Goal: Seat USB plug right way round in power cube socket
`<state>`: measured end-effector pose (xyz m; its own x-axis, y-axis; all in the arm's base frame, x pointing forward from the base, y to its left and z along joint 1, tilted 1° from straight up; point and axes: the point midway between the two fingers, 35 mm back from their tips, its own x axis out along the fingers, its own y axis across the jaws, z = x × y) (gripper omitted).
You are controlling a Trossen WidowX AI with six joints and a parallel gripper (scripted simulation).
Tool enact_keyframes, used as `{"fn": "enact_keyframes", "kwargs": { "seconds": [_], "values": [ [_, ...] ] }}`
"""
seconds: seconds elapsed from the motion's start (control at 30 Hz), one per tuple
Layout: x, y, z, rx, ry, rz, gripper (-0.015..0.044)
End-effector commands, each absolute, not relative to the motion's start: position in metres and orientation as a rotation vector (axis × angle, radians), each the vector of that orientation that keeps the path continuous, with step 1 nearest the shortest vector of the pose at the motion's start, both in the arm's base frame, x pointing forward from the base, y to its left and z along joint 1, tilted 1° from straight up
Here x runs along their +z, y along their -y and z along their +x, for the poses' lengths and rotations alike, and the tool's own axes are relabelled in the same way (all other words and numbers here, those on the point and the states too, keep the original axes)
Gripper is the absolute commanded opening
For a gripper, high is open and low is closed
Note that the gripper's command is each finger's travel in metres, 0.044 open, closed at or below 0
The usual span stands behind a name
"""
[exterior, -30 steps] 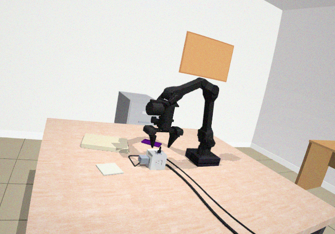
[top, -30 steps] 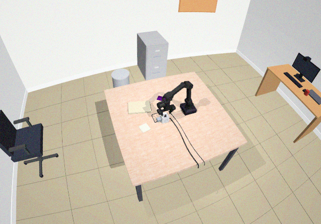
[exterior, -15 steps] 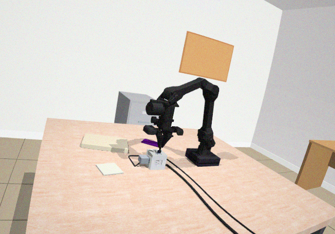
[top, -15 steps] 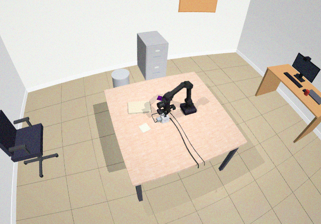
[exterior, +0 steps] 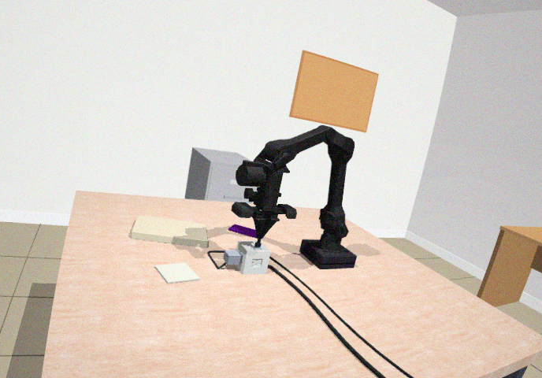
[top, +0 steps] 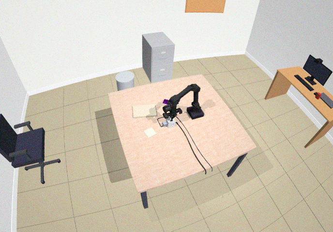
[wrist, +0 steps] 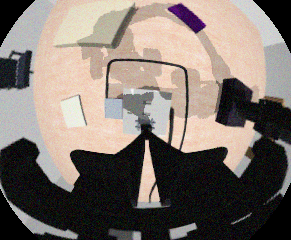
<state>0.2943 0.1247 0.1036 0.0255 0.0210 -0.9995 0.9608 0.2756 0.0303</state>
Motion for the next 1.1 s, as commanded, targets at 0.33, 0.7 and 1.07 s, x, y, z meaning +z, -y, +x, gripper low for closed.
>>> {"fn": "enact_keyframes", "kwargs": {
  "seconds": [0.33,0.7,1.07],
  "values": [
    [0.109,-0.125,0.294,-0.973,-1.32,1.026,0.0],
    [0.116,-0.124,0.294,-0.973,-1.32,1.026,0.0],
    [0.123,-0.124,0.294,-0.973,-1.32,1.026,0.0]
  ]
}}
